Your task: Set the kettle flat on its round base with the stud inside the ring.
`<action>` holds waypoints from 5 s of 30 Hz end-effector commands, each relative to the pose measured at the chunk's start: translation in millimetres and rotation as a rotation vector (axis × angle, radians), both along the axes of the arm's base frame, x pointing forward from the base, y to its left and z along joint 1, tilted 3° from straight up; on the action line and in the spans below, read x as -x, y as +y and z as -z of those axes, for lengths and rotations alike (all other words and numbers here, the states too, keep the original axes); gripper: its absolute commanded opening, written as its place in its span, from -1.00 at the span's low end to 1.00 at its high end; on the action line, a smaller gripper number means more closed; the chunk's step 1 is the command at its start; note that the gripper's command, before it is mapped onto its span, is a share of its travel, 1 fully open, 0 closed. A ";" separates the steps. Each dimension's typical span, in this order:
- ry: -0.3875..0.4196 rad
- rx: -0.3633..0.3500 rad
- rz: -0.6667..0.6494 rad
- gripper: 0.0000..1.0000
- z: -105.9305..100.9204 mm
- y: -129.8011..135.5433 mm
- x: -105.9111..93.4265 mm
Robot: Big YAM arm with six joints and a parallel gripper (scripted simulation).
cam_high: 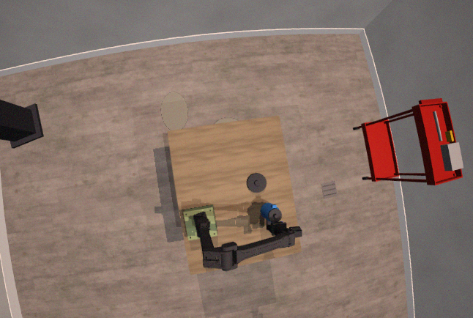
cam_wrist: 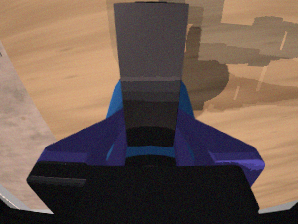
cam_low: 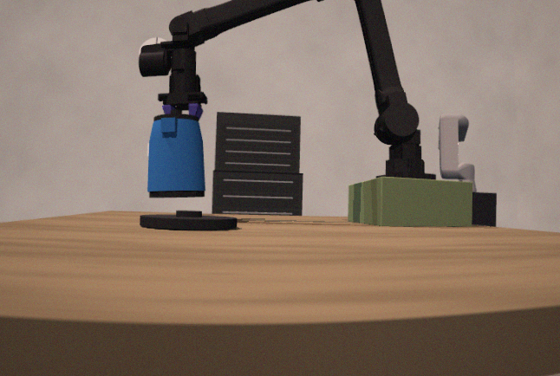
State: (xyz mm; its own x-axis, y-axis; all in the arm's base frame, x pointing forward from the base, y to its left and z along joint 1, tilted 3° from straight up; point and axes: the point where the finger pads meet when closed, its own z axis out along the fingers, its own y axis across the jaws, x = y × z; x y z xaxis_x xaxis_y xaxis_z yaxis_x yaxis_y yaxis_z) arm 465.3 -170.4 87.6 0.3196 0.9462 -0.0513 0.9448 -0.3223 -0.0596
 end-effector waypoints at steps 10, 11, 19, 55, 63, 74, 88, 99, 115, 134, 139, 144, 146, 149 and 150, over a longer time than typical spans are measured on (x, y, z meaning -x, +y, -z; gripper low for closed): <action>-0.080 0.023 0.003 -1.00 -33.9 41.4 -9.8; -0.082 0.024 0.003 -1.00 -34.7 44.8 -10.5; -0.112 0.026 0.003 -1.00 -45.2 72.0 -21.5; -0.101 0.012 0.003 -1.00 -34.2 178.2 -14.3; -0.108 0.012 0.003 -1.00 -36.6 192.1 -16.9; -0.129 0.007 0.004 -1.00 -44.5 212.0 -24.6; -0.132 0.005 0.004 -1.00 -46.3 222.8 -26.0; -0.132 0.006 0.007 -1.00 -46.2 223.7 -25.9; -0.132 0.006 0.005 -1.00 -46.2 223.9 -25.9; -0.132 0.006 0.005 -1.00 -46.2 223.8 -25.9; -0.132 0.006 0.005 -1.00 -46.2 223.8 -25.9; -0.132 0.006 0.005 -1.00 -46.2 223.8 -25.9; -0.132 0.006 0.005 -1.00 -46.2 223.8 -25.9; -0.132 0.006 0.005 -1.00 -46.2 223.8 -25.9; -0.132 0.006 0.005 -1.00 -46.2 223.8 -25.9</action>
State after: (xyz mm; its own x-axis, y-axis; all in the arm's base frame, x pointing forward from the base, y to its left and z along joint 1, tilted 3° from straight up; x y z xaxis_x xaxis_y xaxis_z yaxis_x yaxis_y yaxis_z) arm 463.3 44.7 86.8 0.3235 0.9439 -0.0661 0.9442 -0.3266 -0.0430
